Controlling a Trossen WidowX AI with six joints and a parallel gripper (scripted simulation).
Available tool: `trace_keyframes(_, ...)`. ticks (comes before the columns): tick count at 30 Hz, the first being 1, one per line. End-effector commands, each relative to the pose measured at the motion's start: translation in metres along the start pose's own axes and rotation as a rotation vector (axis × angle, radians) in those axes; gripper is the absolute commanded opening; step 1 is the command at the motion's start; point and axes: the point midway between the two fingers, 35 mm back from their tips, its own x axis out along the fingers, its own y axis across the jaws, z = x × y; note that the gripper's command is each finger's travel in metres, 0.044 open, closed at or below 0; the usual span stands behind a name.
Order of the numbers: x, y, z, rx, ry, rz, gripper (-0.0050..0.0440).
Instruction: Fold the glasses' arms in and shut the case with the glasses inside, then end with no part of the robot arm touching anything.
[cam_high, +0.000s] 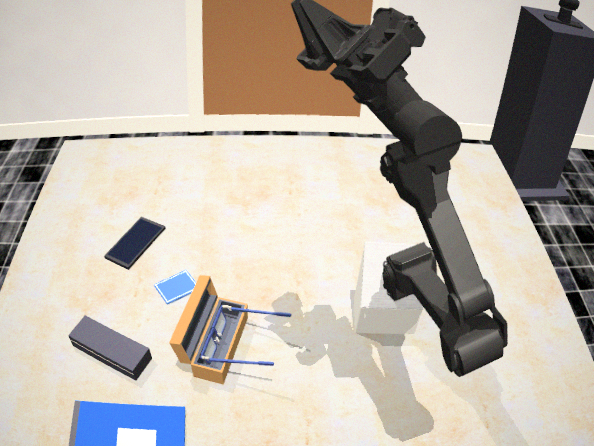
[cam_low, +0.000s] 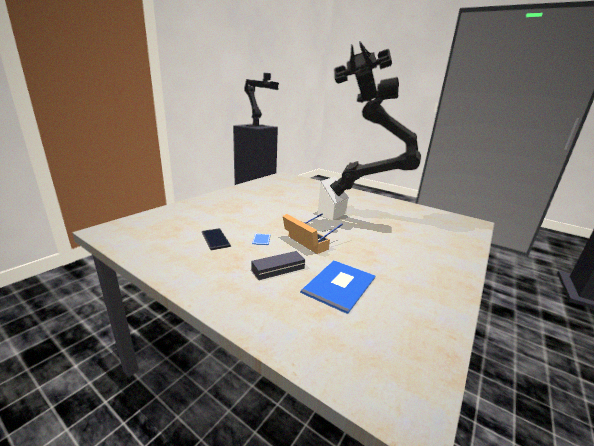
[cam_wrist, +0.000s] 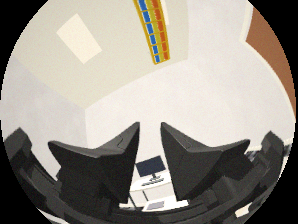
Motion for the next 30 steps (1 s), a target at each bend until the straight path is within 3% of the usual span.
trace_keyframes(1,0.005,-0.024,-0.004,-0.063,0.024,-0.073,0.004)
trace_keyframes(3,0.008,-0.04,-0.008,-0.11,0.043,-0.12,0.0)
trace_keyframes(16,0.009,-0.137,-0.043,-0.407,0.256,-0.38,0.0)
trace_keyframes(18,0.009,-0.137,-0.043,-0.407,0.256,-0.38,0.0)
trace_keyframes(30,-0.012,-0.213,-0.088,-0.654,0.558,-0.522,0.0)
